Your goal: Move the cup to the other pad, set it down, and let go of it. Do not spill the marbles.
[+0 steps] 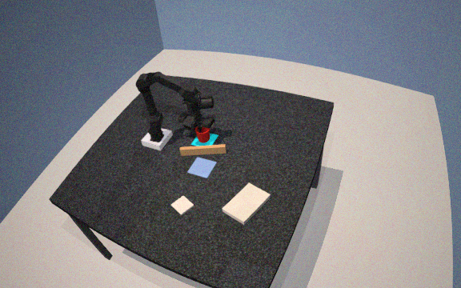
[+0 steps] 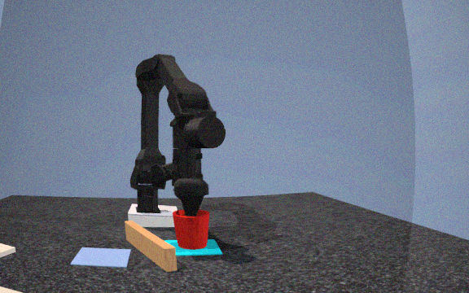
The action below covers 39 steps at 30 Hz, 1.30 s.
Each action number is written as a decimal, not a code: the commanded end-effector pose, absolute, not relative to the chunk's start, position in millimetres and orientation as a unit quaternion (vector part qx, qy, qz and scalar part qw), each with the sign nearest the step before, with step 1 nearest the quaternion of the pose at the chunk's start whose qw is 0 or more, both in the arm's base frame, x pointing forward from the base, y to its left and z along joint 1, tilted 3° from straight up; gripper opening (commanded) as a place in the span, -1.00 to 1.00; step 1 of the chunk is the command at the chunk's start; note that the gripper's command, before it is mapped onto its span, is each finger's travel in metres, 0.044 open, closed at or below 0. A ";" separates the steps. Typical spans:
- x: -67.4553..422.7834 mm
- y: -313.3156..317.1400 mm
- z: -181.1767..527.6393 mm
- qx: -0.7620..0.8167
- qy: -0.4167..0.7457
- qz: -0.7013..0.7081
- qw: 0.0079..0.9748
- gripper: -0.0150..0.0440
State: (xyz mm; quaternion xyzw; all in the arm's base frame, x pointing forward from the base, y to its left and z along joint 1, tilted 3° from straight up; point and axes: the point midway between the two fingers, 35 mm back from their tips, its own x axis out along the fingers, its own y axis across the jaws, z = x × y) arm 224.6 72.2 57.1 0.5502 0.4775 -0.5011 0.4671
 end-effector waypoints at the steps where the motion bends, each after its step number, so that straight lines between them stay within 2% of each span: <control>1: 224.6 72.2 57.3 0.550 0.478 -0.501 0.467 -0.06; 39: 224.4 71.3 98.2 0.549 0.476 -0.504 0.467 -0.06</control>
